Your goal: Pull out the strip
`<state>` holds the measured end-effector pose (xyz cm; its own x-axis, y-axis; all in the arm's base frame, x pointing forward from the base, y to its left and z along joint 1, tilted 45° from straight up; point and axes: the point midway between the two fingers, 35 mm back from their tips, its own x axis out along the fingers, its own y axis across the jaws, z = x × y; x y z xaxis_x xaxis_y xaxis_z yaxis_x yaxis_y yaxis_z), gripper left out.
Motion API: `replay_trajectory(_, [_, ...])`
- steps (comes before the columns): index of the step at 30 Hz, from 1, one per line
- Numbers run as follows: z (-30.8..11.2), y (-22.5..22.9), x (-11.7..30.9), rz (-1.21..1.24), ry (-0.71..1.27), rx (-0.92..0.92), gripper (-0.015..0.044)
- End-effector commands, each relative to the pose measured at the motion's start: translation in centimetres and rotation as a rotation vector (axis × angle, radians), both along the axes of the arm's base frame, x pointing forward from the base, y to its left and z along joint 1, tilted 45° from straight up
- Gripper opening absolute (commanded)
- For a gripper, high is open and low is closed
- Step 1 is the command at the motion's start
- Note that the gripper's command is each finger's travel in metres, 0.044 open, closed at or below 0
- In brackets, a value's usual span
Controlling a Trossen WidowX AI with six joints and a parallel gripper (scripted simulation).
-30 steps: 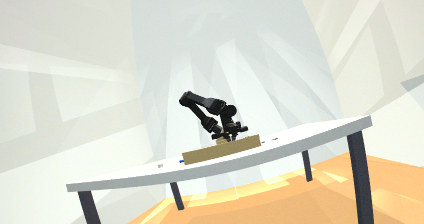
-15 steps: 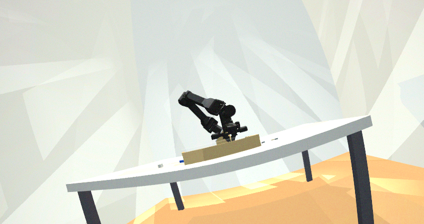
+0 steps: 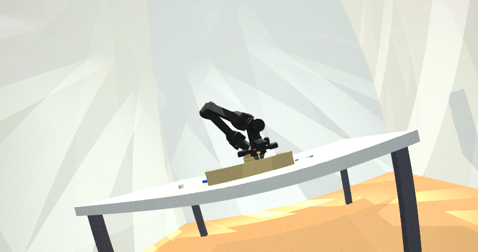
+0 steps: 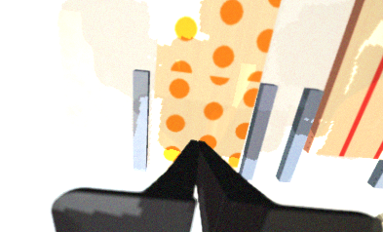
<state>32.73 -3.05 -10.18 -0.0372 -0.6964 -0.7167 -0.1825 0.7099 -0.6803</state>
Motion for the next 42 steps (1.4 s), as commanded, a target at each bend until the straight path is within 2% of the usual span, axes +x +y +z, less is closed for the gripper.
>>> replay_trajectory(1, [-0.2,-0.5,-1.3,-0.01,0.021,-0.005,0.0])
replay_trajectory(42, [0.9,-1.2,-7.2,-0.01,0.025,-0.006,0.0])
